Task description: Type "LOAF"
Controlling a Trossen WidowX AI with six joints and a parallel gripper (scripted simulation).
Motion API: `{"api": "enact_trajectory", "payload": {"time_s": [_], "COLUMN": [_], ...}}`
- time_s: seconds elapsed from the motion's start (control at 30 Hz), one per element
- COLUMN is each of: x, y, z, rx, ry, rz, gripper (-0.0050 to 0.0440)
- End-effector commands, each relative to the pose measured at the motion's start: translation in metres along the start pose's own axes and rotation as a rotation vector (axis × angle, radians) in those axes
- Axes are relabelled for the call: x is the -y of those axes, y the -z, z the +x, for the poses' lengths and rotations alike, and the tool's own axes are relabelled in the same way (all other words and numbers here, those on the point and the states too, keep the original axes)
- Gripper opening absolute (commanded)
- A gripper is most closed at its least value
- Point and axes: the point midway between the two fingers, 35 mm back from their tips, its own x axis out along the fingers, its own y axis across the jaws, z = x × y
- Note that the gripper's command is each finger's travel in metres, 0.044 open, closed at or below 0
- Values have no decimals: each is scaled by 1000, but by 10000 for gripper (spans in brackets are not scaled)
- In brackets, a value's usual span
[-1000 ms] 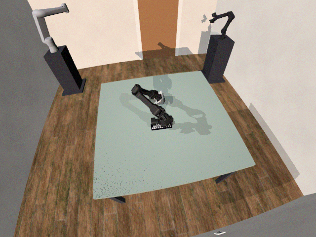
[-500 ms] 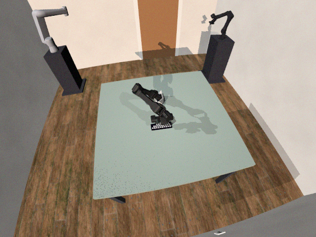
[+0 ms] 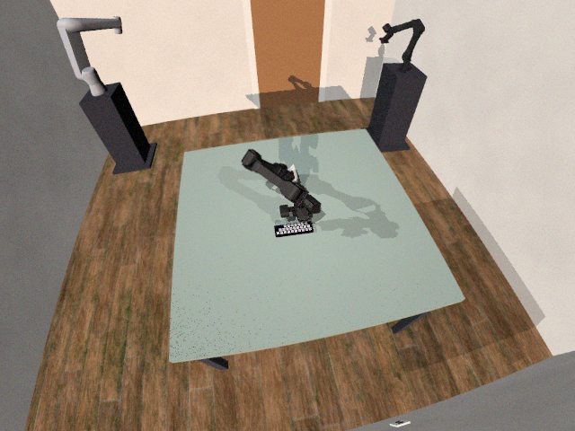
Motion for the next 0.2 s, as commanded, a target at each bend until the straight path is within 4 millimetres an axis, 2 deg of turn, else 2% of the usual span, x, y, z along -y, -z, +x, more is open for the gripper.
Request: {"api": "enact_trajectory", "payload": {"time_s": [0.0, 0.17], "x": [-1, -1], "y": [1, 1], "z": [0, 0], "rx": [-1, -1], "ry": [-3, -3], "rz": [2, 2], "gripper": [0, 0]}}
